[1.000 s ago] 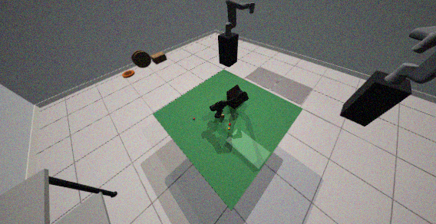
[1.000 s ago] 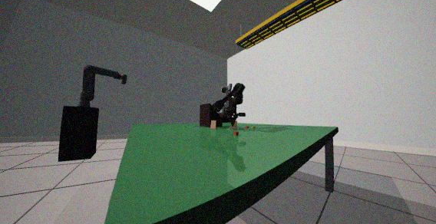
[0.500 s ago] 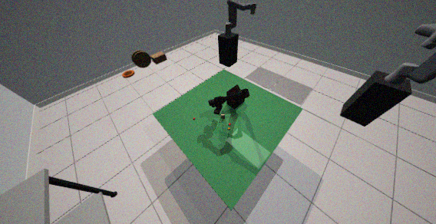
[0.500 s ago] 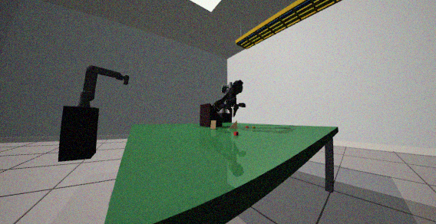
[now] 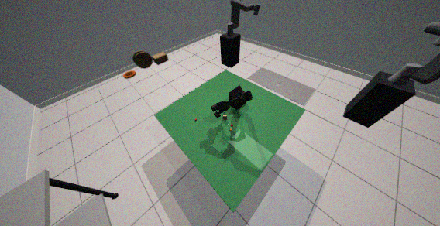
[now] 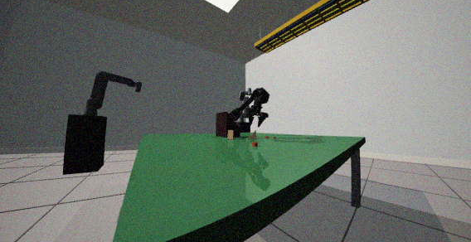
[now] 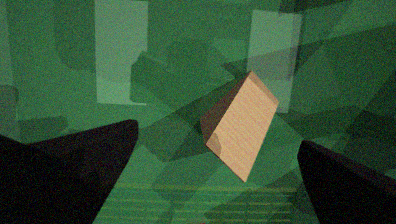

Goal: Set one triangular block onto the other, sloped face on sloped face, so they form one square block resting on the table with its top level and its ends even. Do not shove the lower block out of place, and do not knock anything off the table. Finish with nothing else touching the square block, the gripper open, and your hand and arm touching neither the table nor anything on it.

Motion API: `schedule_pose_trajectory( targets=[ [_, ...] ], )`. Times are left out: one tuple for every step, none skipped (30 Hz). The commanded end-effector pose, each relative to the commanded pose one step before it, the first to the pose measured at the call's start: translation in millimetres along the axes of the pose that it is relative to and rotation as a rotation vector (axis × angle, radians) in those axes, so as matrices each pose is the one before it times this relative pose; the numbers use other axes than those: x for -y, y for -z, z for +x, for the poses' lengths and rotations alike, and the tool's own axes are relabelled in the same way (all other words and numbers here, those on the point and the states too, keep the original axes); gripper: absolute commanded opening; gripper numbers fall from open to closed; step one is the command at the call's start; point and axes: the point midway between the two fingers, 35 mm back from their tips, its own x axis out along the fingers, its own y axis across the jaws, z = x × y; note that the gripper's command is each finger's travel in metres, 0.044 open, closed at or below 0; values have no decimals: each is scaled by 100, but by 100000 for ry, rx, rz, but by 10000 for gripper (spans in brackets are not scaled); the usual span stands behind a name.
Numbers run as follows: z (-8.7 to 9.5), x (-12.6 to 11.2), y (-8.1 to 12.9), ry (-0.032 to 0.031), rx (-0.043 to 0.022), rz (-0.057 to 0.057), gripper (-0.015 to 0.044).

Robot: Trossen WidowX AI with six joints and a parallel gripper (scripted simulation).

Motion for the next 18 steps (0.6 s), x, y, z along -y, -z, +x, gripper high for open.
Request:
schedule_pose_trajectory(
  targets=[
    [-1206,-456,3953,8476,21200,59623,440],
    [-224,263,325,-101,2329,6438,440],
    [-141,175,180,-157,1387,3856,440],
    [-48,61,57,-68,460,1284,440],
    [0,0,0,0,0,0,440],
    [0,0,0,0,0,0,440],
    [0,0,0,0,0,0,440],
    [0,0,0,0,0,0,440],
    [0,0,0,0,0,0,440],
    [0,0,0,0,0,0,440],
    [0,0,0,0,0,0,440],
    [0,0,0,0,0,0,440],
    [0,0,0,0,0,0,440],
    [0,0,0,0,0,0,440],
    [0,0,0,0,0,0,440],
    [0,0,0,0,0,0,440],
    [0,0,0,0,0,0,440],
    [0,0,0,0,0,0,440]
  ],
)
